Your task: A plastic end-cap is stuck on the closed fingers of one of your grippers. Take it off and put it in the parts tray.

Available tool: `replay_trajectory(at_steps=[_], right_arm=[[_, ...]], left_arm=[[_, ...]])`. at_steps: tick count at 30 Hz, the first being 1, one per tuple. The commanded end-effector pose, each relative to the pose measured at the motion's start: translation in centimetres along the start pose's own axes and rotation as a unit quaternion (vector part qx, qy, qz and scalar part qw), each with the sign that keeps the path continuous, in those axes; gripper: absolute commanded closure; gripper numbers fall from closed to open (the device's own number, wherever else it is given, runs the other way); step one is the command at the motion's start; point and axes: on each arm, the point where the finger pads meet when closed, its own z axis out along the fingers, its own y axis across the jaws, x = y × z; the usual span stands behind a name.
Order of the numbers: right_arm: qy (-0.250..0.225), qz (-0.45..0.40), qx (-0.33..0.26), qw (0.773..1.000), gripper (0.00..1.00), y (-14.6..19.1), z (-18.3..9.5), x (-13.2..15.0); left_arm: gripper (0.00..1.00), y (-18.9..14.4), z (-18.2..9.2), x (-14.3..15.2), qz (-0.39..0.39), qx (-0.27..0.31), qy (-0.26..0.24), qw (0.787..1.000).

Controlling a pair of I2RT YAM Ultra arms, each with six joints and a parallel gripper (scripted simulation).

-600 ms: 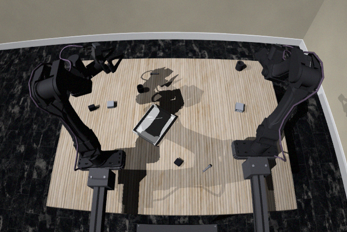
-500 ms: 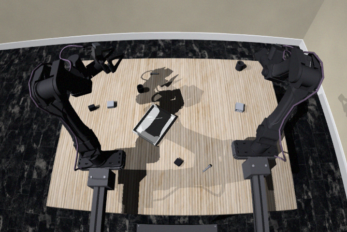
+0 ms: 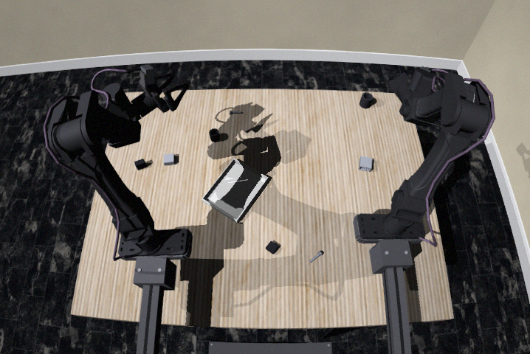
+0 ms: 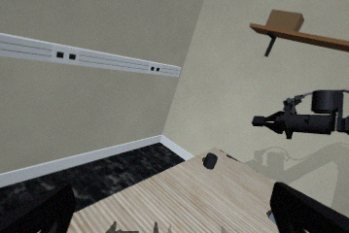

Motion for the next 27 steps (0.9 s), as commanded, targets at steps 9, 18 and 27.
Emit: replay_trajectory(at_steps=[9, 18, 27], right_arm=[[-0.011, -0.004, -0.016, 1.000, 1.00, 1.2, -0.1, -0.9], [-0.017, -0.031, -0.099, 0.994, 1.00, 5.4, -0.1, -1.4], [0.179, 0.049, -0.250, 0.950, 1.00, 10.2, -2.7, 13.3]], left_arm=[[0.00, -1.5, -4.3, -1.8, 0.032, 0.012, -0.015, 0.999], [0.00, -2.4, -4.1, 1.2, 0.045, 0.044, 0.012, 0.998], [0.00, -6.6, 2.1, 8.6, 0.099, 0.162, 0.082, 0.978]])
